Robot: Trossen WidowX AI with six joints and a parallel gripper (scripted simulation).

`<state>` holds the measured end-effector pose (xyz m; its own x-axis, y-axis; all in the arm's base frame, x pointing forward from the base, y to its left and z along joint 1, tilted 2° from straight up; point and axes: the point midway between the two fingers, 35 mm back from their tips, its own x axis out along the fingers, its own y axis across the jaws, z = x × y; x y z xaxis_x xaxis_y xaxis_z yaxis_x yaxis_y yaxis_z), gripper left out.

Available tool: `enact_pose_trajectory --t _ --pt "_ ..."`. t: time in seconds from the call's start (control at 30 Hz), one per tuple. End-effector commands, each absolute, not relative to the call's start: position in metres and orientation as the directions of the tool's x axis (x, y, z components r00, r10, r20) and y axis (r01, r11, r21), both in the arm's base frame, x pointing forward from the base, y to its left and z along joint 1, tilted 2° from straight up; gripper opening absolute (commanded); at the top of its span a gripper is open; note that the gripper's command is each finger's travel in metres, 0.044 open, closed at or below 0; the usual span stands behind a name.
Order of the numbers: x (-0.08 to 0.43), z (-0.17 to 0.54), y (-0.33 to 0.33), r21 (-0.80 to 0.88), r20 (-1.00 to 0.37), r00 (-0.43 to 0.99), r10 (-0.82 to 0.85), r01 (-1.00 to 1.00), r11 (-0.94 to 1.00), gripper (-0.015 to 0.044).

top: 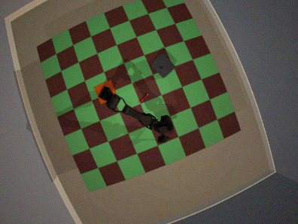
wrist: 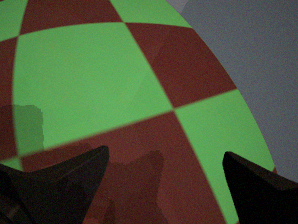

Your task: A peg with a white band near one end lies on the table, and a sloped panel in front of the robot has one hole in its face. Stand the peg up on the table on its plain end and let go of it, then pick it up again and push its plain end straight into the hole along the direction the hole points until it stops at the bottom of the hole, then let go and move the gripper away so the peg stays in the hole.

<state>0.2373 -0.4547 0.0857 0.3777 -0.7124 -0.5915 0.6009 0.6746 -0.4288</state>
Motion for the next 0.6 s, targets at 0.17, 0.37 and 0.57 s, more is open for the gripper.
enact_pose_trajectory --t 0.17,0.37,0.57 --pt "0.247 0.083 -0.440 -0.302 -0.637 0.376 -0.673 0.681 0.667 0.0440" --pt "0.259 0.079 -0.420 -0.138 -0.694 0.369 -0.618 0.775 0.617 0.0440" --pt "0.269 0.076 -0.397 0.012 -0.748 0.354 -0.561 0.853 0.522 0.0440"
